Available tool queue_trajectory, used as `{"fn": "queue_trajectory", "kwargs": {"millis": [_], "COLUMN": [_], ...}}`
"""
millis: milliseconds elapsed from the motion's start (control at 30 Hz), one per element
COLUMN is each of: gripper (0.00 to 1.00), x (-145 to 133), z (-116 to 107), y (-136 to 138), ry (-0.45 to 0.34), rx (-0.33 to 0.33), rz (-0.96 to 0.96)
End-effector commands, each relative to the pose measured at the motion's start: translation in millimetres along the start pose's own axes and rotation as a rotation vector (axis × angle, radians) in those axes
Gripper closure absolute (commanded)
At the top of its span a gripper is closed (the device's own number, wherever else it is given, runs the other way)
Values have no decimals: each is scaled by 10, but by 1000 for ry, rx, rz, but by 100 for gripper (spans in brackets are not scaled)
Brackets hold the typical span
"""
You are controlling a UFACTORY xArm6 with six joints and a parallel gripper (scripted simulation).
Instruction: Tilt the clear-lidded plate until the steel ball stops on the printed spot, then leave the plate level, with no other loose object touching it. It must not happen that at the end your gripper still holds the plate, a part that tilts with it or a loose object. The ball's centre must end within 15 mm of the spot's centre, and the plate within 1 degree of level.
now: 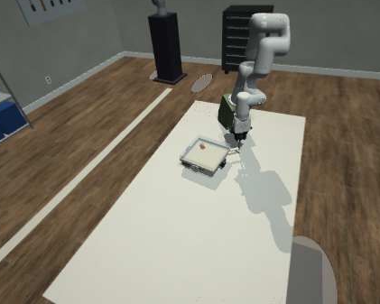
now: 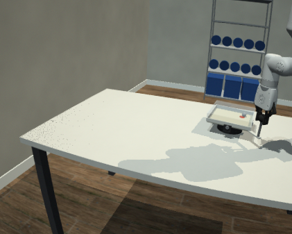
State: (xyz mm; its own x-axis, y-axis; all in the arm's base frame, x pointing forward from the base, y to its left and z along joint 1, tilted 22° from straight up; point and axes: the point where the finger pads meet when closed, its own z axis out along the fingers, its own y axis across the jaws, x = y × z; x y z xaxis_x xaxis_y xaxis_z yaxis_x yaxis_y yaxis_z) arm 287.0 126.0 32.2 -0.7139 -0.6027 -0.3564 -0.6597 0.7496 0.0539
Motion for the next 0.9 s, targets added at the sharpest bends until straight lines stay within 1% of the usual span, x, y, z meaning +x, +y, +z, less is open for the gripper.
{"fn": "queue_trajectory", "kwargs": {"millis": [0, 267, 400, 867], "gripper": [100, 100, 100, 100], "x": [-43, -44, 26, 20], "z": [0, 4, 13, 9], "y": [-3, -2, 2, 0], "ry": [-7, -7, -7, -7], "rx": [2, 2, 2, 2], "rz": [-1, -1, -1, -1]}}
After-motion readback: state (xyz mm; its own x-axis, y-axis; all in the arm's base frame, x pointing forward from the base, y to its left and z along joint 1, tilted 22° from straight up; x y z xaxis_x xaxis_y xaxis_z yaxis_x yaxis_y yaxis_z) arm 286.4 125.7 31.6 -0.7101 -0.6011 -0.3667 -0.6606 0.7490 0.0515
